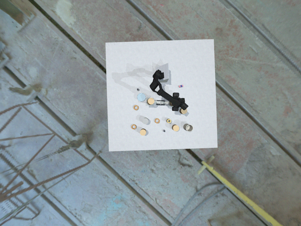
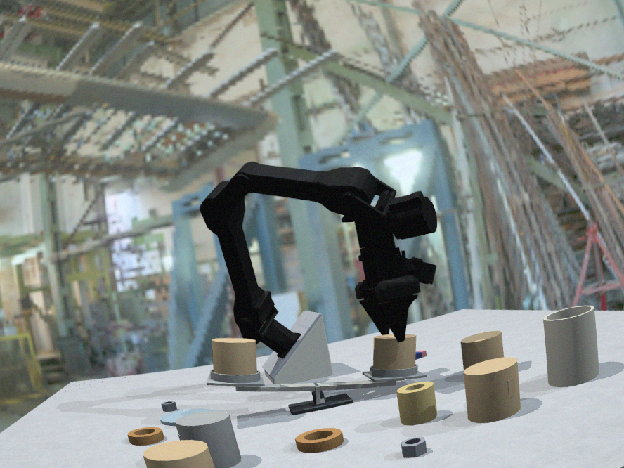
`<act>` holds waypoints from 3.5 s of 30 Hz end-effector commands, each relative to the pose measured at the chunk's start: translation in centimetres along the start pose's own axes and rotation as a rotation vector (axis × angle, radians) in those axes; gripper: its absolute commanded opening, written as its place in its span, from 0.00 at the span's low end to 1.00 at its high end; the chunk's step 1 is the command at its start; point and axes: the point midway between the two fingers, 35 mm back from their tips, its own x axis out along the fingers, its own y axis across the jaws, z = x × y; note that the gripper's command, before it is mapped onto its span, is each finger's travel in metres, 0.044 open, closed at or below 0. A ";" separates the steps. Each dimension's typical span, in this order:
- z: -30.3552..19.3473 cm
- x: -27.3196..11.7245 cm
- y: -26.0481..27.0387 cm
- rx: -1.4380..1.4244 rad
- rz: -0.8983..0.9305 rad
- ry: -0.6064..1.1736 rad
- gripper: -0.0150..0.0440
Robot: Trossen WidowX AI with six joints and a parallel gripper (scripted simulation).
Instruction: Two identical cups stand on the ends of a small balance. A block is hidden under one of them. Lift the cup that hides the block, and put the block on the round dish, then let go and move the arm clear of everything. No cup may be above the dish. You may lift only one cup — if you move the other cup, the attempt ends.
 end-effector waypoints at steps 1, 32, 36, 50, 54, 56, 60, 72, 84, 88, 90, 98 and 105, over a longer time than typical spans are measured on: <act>-0.1 0.7 0.0 -0.004 0.000 0.004 1.00; -0.2 4.1 0.1 -0.004 -0.001 0.006 0.81; -0.2 4.1 0.1 -0.004 -0.001 0.006 0.73; 0.0 2.7 -0.2 -0.004 -0.001 0.004 0.25; 0.0 2.2 -0.2 -0.004 -0.001 0.003 0.25; 0.1 2.0 -0.3 -0.004 -0.001 0.003 0.25; 0.1 1.5 -0.3 -0.004 -0.001 0.003 0.25; 0.2 0.0 -0.5 -0.005 -0.001 0.001 0.25; 0.3 -1.6 -0.6 -0.005 -0.001 0.000 0.25; 0.3 -2.1 -0.6 -0.005 0.000 0.000 0.25; 0.3 -2.3 -0.6 -0.005 0.000 0.000 0.25; 0.3 -3.4 -0.5 -0.005 0.000 0.000 0.25; 0.3 -4.3 -0.5 -0.005 0.000 0.000 0.25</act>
